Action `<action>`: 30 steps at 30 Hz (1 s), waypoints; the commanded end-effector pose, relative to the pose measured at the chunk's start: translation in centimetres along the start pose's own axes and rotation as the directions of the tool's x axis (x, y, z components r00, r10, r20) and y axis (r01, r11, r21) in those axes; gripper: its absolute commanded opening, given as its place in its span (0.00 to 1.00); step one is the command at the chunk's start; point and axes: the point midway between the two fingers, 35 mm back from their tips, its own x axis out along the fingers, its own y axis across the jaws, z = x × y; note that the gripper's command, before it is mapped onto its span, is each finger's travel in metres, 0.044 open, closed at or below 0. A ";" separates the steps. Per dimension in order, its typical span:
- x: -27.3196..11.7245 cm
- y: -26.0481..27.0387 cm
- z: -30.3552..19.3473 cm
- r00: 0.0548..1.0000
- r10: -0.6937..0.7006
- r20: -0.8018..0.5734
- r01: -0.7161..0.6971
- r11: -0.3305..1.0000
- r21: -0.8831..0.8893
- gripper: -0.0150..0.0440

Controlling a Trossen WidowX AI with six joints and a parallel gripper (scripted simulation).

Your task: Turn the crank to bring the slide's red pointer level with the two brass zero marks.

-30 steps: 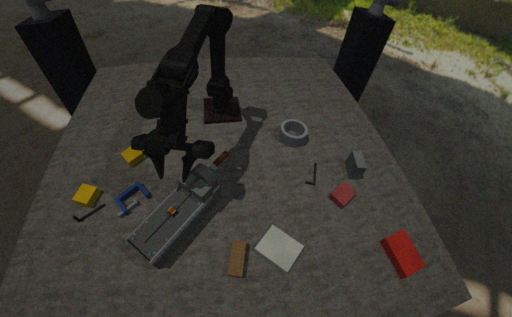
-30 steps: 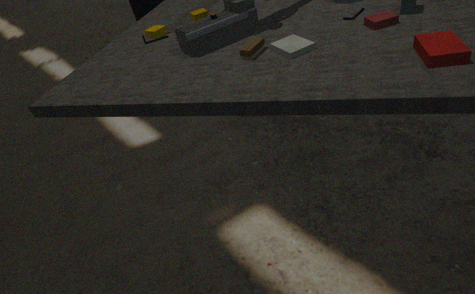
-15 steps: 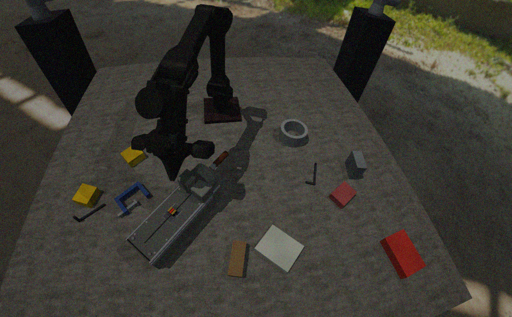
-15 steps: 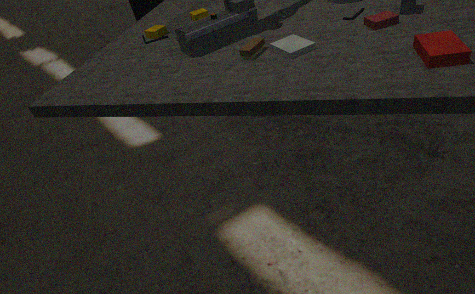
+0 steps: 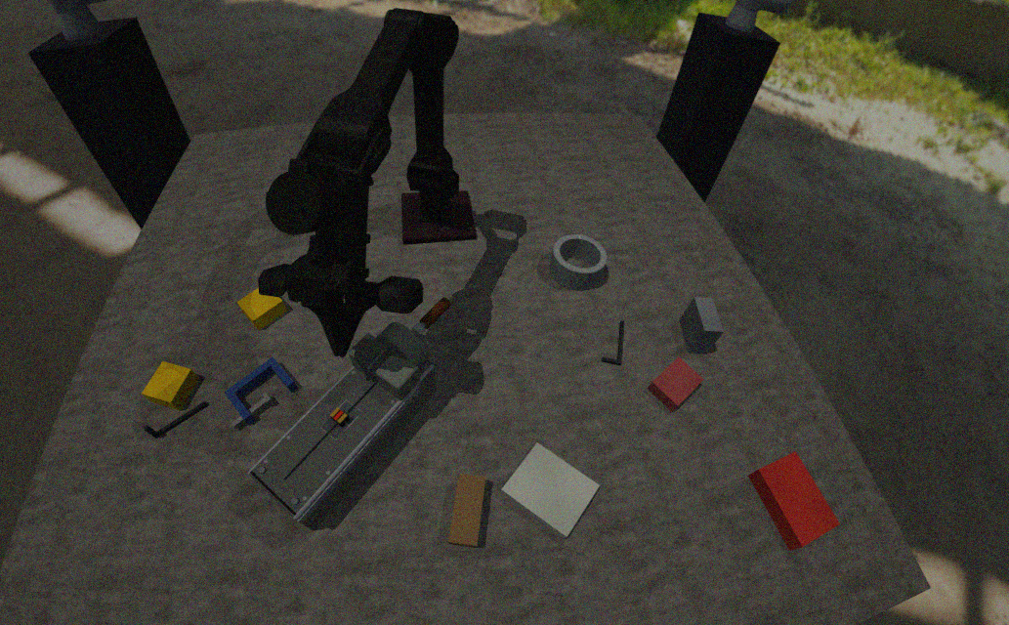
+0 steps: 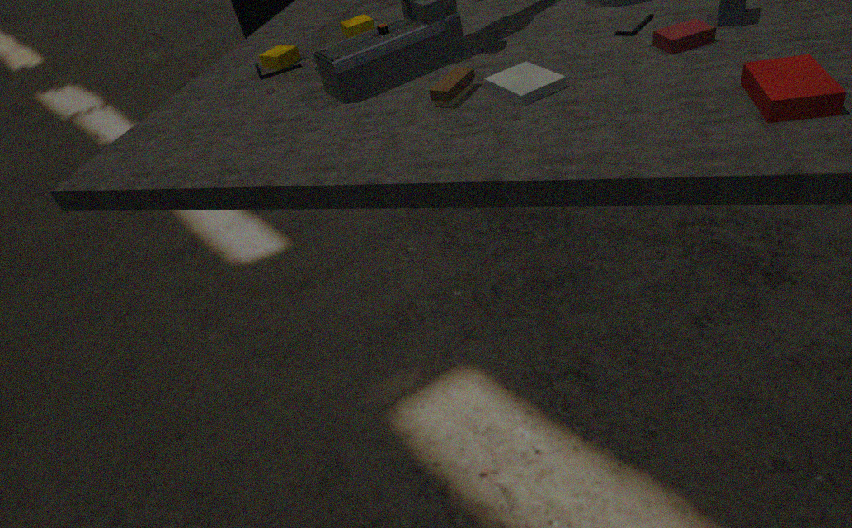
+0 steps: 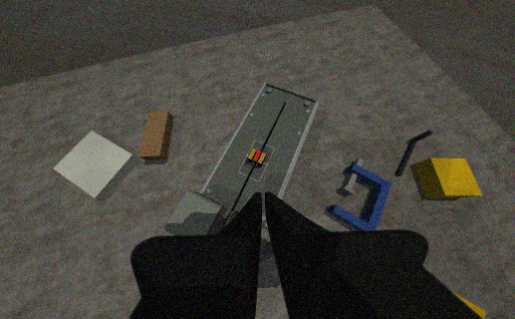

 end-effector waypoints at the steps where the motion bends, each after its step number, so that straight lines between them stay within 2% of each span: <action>1: 0.0 0.0 0.0 1.000 0.000 0.000 0.000 1.000 0.000 0.39; 14: 0.0 0.0 0.0 1.000 0.000 0.000 0.000 1.000 0.000 0.97; 16: 0.0 0.0 0.0 1.000 0.000 0.000 0.000 1.000 0.000 1.00; 30: 0.0 0.0 0.0 1.000 0.000 0.000 0.000 1.000 0.000 0.38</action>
